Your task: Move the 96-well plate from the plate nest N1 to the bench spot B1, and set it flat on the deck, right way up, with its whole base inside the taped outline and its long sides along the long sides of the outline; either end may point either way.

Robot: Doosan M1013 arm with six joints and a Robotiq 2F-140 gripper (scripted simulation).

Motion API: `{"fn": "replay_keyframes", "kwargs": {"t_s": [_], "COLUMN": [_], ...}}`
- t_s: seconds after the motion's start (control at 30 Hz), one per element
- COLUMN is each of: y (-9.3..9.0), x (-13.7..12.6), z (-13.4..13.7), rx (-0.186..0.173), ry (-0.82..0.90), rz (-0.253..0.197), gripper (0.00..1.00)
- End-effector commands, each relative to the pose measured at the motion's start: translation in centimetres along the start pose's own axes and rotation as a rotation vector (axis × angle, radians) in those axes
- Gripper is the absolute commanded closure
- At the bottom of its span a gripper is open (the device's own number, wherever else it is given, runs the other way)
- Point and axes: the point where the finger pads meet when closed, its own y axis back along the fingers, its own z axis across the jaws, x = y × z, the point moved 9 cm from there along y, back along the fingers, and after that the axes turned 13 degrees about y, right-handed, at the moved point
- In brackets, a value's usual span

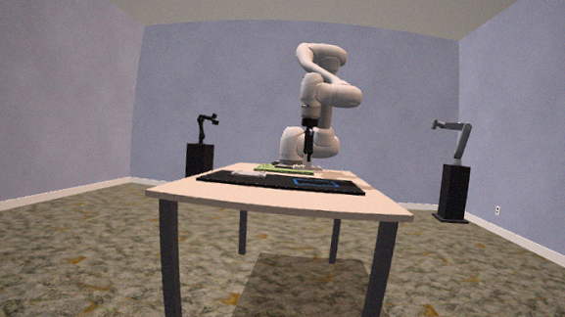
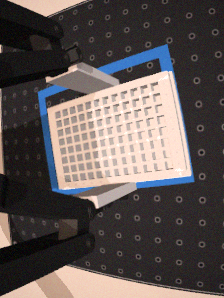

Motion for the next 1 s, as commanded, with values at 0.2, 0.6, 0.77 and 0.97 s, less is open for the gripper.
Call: {"fn": "replay_keyframes", "kwargs": {"t_s": [0.2,0.6,0.77,0.97], "y": [0.1,0.0,0.0,0.0], "x": [-2.8,-4.1,-4.1,-4.0], "z": [-2.0,-2.9,-2.9,-3.0], "rx": [0.003,0.003,0.003,0.003], "ry": [0.005,0.005,0.005,0.005], "rz": [0.004,0.004,0.004,0.004], "gripper": [1.00,1.00,1.00,1.00]}}
